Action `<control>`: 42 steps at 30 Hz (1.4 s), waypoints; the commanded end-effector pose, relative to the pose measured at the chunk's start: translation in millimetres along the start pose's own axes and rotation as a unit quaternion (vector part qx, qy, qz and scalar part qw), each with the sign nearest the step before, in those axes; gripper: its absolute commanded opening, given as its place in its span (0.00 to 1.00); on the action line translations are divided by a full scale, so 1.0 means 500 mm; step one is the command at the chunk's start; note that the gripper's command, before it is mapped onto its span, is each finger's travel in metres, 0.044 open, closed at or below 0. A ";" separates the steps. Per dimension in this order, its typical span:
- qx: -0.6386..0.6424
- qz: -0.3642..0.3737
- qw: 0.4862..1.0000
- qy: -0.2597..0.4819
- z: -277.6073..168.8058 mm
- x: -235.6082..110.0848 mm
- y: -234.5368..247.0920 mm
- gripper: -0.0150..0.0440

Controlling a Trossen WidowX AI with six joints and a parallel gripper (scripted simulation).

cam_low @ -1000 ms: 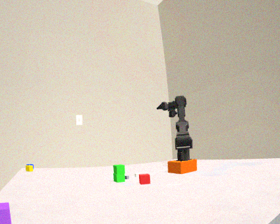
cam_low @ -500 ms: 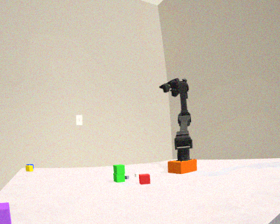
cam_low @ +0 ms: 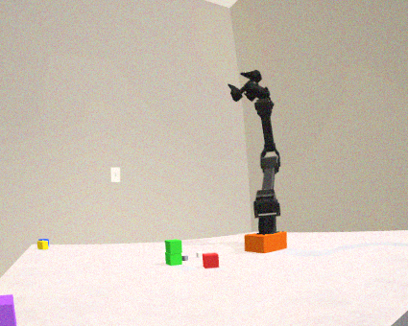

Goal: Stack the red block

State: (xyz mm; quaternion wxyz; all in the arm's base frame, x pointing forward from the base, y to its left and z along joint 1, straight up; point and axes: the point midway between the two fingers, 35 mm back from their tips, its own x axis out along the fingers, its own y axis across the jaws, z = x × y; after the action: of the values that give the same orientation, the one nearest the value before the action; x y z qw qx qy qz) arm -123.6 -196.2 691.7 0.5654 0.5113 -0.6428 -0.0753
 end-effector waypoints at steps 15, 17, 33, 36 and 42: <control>-0.264 0.071 0.902 0.334 -0.636 -0.177 -0.166 1.00; -0.287 0.067 0.879 0.375 -0.695 -0.212 -0.215 1.00; -0.430 -0.106 0.581 0.683 -0.902 -0.580 -0.736 1.00; -0.442 -0.164 0.504 0.724 -0.876 -0.661 -0.837 1.00; -0.450 -0.305 0.324 0.774 -0.752 -0.821 -1.010 1.00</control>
State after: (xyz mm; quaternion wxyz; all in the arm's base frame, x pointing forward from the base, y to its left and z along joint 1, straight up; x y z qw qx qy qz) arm 413.0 62.1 268.8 0.9274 0.1613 0.3308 -0.0666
